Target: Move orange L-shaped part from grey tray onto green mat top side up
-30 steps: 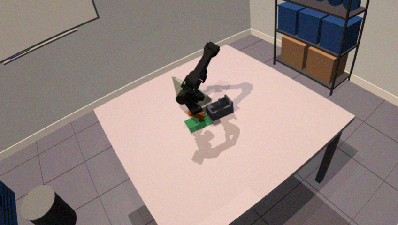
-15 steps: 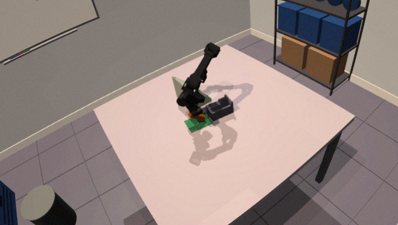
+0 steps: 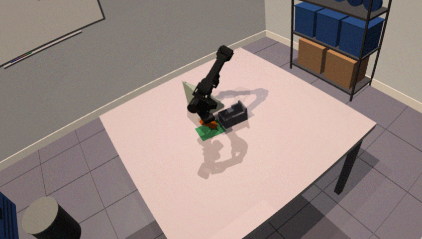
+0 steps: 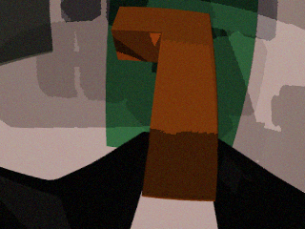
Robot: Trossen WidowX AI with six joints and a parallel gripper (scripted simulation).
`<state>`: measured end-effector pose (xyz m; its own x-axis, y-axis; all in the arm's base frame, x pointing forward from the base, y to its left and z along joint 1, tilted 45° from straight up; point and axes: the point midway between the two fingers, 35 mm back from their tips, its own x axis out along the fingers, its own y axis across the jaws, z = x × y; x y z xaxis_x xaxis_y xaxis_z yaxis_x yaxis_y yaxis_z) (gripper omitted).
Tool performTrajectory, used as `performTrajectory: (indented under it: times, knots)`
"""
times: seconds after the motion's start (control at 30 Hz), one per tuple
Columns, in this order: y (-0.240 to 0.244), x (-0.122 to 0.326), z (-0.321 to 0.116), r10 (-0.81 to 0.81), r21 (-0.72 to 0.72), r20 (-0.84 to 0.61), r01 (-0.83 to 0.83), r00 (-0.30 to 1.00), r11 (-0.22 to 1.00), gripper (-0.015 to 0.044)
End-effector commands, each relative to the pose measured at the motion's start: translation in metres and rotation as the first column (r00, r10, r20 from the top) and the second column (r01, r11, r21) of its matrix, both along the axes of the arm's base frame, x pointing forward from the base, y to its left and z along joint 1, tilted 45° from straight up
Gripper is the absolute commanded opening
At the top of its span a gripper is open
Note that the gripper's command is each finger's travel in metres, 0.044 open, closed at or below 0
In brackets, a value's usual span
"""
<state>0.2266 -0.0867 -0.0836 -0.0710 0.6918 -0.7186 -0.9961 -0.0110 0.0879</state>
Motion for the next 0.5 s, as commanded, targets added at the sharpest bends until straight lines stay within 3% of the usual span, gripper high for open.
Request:
performTrajectory:
  times: [0.0, 0.27, 0.47]
  knots:
    - [0.0, 0.0, 0.0, 0.0, 0.0, 0.0, 0.0, 1.0, 1.0, 0.0053]
    - [-0.002, 0.0, 0.001, 0.0, 0.0, 0.0, 0.0, 1.0, 1.0, 0.0263]
    - [-0.041, 0.006, 0.04, -0.005, -0.001, -0.003, 0.005, 1.0, 1.0, 0.04]
